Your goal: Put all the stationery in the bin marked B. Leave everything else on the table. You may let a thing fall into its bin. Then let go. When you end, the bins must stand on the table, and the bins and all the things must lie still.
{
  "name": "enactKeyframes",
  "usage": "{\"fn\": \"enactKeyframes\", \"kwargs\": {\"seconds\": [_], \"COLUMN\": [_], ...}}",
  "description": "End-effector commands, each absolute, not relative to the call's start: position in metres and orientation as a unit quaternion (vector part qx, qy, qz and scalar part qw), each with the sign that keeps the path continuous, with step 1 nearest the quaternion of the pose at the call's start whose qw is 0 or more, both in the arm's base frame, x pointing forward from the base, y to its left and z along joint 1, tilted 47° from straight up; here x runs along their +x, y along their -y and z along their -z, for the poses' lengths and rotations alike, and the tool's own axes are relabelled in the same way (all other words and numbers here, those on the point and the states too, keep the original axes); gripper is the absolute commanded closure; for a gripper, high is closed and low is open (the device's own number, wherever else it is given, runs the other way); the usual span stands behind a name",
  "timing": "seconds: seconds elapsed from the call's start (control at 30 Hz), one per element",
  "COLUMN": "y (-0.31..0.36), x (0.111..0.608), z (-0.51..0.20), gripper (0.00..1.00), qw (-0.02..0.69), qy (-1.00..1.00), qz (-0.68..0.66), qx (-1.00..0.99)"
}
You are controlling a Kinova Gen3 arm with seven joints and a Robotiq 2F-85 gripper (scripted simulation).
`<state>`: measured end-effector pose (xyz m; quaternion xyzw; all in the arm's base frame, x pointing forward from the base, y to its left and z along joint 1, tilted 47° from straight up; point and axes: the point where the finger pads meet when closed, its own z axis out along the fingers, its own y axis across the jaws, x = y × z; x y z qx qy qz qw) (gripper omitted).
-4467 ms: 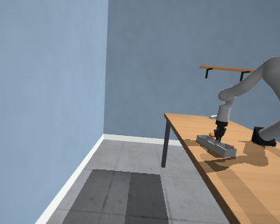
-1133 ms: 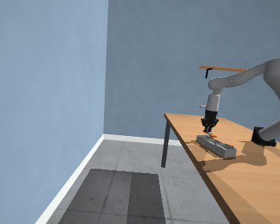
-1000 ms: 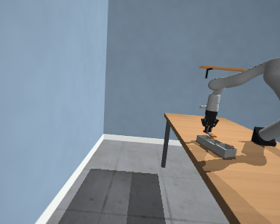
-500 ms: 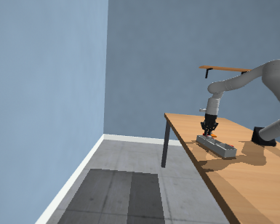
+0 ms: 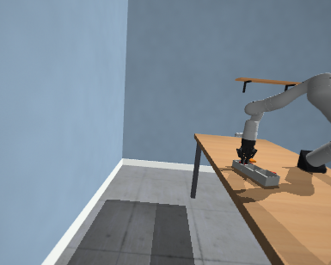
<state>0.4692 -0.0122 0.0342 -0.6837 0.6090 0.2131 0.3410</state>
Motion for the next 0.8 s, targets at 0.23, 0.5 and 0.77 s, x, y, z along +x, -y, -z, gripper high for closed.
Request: {"fn": "enactKeyframes", "kwargs": {"seconds": [0.23, 0.5, 0.77], "y": [0.0119, 0.0119, 0.0119], "x": [0.4703, 0.4705, 0.4705], "z": [-0.0328, -0.0327, -0.0327], "gripper": [0.81, 0.70, 0.70], "qw": [0.341, 0.341, 0.341], "qy": [-0.610, -0.610, -0.610], "qz": [-0.213, -0.213, -0.213], "qx": [-0.683, -0.683, -0.683]}}
